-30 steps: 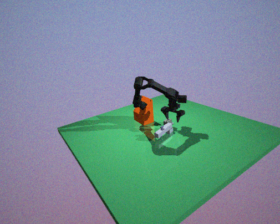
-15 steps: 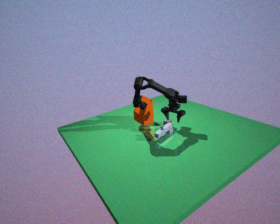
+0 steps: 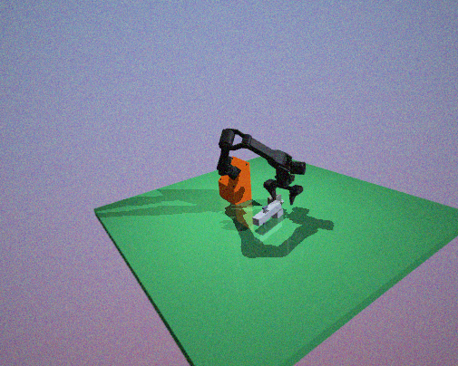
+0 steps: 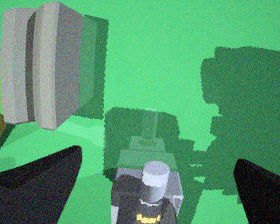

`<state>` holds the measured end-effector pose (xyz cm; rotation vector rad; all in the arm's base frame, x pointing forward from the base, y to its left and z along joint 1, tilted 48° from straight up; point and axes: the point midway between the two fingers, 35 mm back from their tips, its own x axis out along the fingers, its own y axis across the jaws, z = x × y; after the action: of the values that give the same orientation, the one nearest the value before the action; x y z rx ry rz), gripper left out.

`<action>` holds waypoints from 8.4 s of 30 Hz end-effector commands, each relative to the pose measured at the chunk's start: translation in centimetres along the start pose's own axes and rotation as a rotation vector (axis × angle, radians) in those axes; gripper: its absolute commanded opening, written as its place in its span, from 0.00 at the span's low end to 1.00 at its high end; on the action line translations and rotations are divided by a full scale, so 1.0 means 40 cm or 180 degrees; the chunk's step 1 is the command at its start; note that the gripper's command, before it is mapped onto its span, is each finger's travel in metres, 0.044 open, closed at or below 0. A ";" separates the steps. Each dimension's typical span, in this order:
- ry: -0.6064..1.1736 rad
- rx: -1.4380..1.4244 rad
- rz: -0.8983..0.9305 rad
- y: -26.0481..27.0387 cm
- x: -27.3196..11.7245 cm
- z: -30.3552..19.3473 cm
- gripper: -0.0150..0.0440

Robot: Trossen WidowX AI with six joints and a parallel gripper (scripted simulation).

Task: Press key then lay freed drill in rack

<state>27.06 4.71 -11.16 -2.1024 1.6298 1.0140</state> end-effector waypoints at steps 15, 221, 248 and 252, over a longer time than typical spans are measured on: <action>0.0031 -0.0030 0.0022 0.011 0.066 -0.021 1.00; 0.0007 -0.0025 0.0011 0.011 0.029 0.209 0.25; 0.0005 -0.0026 0.0011 0.016 -0.009 0.203 0.25; 0.0004 -0.0026 0.0011 0.017 -0.015 0.203 0.25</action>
<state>23.53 9.68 -16.50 -2.1130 1.6347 1.0258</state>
